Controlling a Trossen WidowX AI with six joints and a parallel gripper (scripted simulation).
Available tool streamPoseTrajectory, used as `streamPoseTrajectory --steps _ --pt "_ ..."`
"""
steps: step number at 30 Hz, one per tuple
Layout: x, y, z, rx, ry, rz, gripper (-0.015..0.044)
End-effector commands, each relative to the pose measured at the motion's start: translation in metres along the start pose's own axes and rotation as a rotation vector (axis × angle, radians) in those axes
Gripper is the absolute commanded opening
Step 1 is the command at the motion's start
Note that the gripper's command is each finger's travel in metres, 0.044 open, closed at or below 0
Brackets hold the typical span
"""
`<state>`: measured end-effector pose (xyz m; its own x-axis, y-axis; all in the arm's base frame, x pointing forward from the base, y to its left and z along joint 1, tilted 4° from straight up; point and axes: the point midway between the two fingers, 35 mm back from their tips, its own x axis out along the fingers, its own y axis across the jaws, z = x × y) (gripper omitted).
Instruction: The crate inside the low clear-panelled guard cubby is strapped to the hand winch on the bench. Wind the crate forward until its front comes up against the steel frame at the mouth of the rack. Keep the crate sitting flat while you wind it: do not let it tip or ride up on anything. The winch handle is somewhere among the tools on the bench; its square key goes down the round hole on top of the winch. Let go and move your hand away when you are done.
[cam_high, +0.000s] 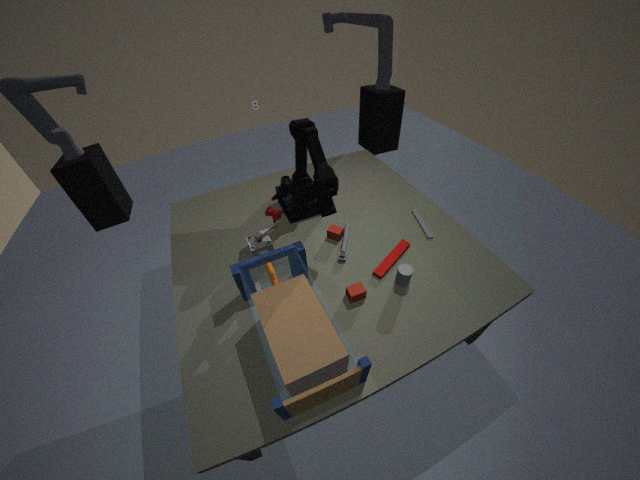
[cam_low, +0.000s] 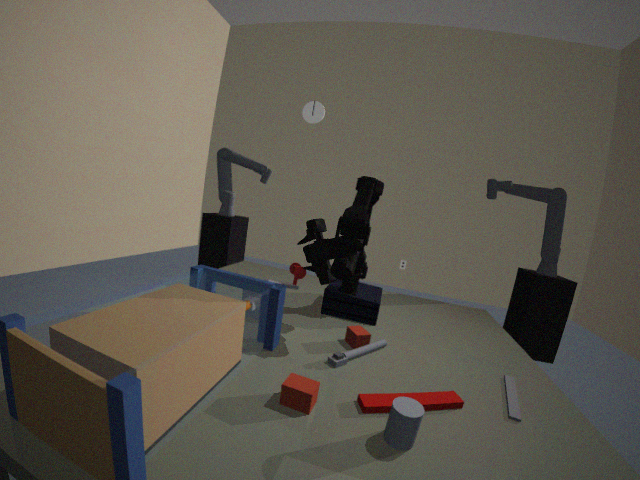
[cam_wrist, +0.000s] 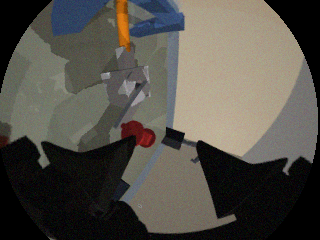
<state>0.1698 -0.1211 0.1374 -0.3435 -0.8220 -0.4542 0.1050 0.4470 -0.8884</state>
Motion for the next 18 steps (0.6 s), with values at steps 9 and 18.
streamPoseTrajectory --steps 9,18 --pt "0.042 -0.014 -0.006 0.276 0.409 0.674 0.0440" --pt "0.067 -0.066 0.012 0.610 0.314 1.109 0.0440"
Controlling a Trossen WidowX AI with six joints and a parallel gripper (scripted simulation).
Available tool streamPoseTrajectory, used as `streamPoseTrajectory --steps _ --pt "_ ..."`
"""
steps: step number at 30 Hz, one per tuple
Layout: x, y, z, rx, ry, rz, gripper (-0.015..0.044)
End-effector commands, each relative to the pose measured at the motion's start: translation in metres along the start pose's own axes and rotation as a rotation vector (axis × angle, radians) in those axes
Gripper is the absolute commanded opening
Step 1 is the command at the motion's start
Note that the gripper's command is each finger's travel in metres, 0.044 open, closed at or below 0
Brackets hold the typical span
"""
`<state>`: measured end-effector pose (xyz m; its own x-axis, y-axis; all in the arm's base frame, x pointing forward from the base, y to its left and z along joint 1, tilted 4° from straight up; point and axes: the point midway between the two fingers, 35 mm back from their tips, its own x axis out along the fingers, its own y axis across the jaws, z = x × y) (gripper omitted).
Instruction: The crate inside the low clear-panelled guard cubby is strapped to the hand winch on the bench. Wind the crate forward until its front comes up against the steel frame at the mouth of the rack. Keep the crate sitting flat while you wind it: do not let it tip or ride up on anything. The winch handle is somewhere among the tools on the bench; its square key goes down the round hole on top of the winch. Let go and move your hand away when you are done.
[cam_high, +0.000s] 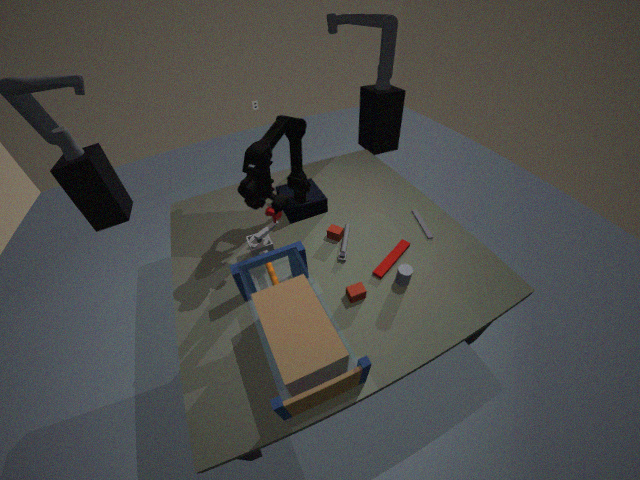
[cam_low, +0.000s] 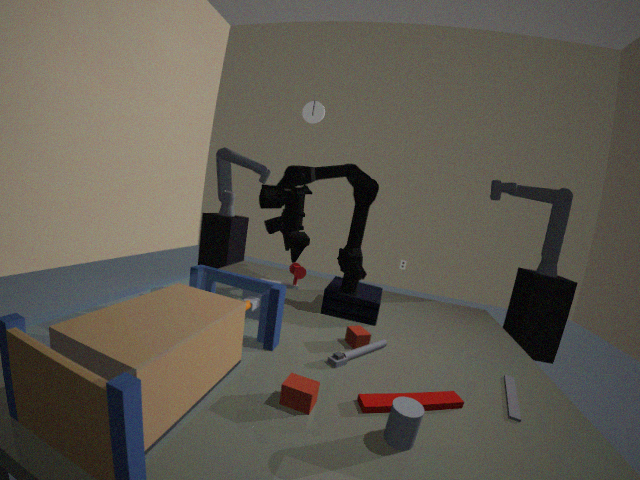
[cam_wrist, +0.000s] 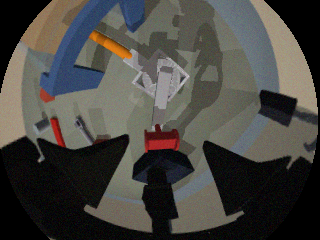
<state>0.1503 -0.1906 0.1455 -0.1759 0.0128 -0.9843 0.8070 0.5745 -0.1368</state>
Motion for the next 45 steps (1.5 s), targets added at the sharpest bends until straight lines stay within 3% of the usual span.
streamPoseTrajectory --steps 1,12,17,23,27,45 --pt "-0.022 -0.016 0.017 0.057 -0.098 0.187 0.0440" --pt "-0.021 -0.017 0.018 0.057 -0.103 0.195 0.0440" --pt "0.028 -0.007 0.024 0.057 -0.103 0.195 0.0440" --pt "0.038 -0.005 0.024 0.056 -0.103 0.195 0.0440" --pt "0.069 0.002 0.027 0.056 -0.103 0.196 0.0440" --pt "0.094 0.007 0.031 0.055 -0.103 0.196 0.0440"
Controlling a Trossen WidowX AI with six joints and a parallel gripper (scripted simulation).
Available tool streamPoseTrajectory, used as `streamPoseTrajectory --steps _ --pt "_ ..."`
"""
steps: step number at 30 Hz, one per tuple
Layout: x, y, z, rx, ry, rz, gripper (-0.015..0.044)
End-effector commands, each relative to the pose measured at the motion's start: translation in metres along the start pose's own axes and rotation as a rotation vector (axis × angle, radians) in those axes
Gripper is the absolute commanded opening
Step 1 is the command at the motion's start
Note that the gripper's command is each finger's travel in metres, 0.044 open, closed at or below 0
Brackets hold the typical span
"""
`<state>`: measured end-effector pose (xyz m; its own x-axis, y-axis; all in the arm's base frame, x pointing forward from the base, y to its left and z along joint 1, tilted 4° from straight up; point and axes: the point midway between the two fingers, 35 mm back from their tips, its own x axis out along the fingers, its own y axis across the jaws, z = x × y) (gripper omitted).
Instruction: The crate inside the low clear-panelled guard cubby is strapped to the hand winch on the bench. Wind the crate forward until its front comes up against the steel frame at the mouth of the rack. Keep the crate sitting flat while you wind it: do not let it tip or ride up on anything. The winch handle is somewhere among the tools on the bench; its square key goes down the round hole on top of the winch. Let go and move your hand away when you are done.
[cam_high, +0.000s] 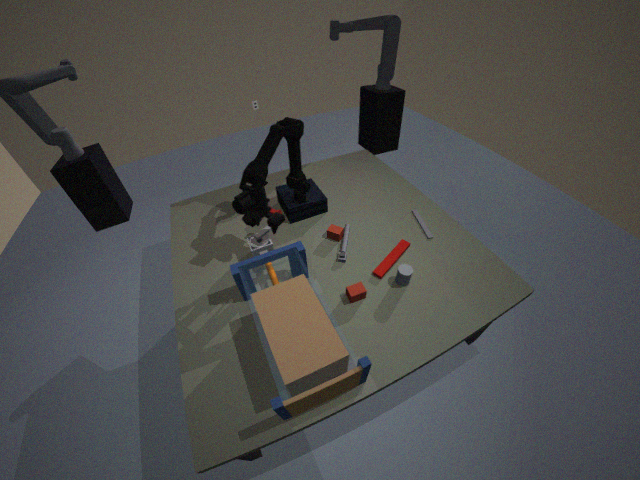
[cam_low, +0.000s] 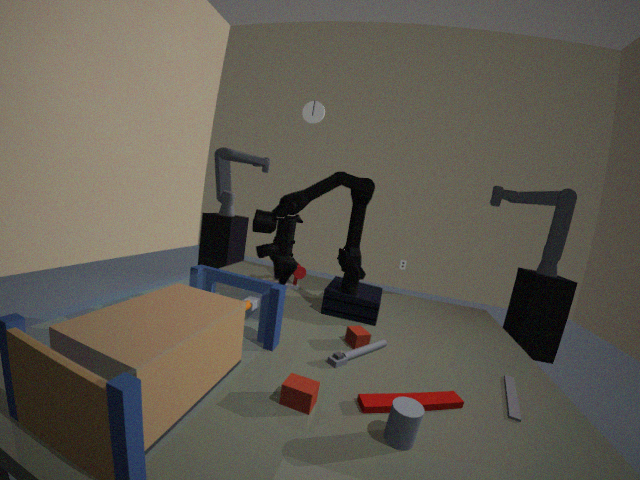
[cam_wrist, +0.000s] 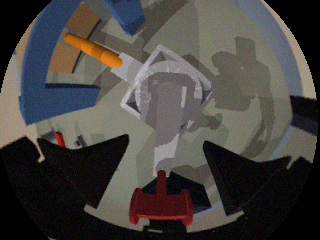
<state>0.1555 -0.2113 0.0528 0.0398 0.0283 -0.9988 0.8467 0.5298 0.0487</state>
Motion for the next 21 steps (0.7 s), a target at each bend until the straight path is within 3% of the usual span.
streamPoseTrajectory --steps 1,8,21 --pt "0.0055 0.0010 -0.0002 0.007 0.003 0.006 0.0440" --pt "0.0154 0.0010 -0.0004 0.006 0.003 0.006 0.0440" --pt "0.0099 0.0001 0.0001 -0.001 -0.002 0.000 0.0099"
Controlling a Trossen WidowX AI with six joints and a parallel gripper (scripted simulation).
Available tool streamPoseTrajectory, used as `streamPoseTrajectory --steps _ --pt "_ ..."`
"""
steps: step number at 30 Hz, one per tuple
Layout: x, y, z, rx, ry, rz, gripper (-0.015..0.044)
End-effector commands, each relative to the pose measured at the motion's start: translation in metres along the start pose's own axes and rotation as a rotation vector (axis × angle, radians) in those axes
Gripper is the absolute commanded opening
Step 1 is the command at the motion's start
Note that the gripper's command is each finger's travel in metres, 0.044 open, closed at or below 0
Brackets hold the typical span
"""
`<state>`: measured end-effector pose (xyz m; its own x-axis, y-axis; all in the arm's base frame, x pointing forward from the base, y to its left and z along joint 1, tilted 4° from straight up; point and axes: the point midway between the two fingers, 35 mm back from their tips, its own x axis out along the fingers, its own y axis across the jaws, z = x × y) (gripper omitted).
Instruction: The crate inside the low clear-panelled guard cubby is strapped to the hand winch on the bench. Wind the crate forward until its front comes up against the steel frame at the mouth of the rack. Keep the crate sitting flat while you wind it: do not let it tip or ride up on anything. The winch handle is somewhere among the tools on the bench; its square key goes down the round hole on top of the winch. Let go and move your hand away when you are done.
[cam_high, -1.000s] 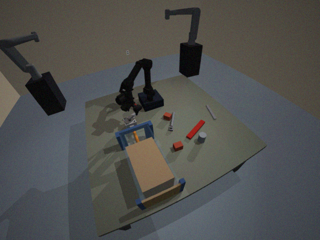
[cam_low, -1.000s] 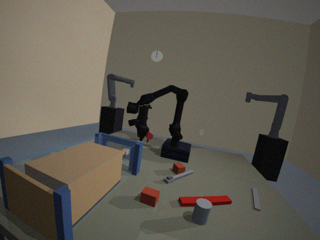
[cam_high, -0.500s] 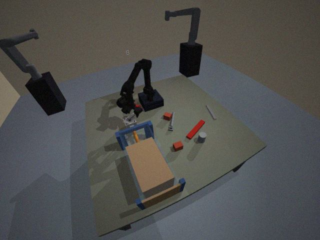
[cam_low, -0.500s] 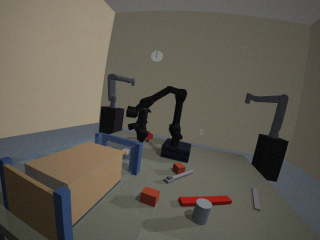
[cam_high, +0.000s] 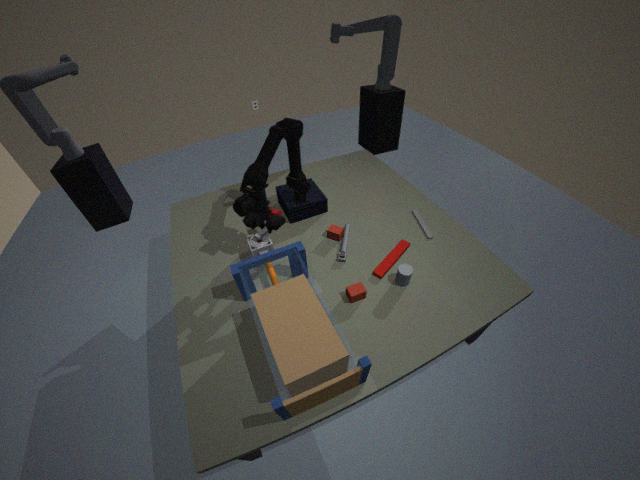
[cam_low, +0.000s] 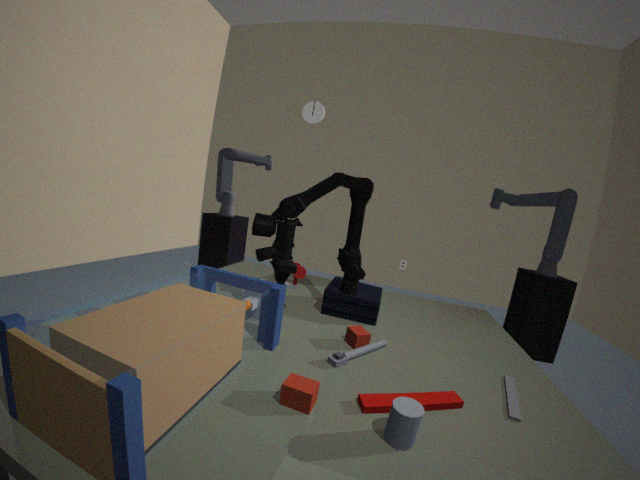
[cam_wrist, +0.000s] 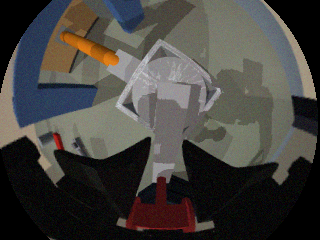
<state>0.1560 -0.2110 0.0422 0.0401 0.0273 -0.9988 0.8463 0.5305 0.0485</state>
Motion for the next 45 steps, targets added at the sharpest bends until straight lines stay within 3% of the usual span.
streamPoseTrajectory --steps 1,12,45 --pt "-0.0007 0.0001 0.0001 0.000 -0.001 0.000 0.0092" --pt "-0.0007 0.0001 0.0001 0.000 -0.001 0.000 0.0000" --pt "-0.0014 0.0051 0.0051 0.072 0.072 -0.013 0.0000"
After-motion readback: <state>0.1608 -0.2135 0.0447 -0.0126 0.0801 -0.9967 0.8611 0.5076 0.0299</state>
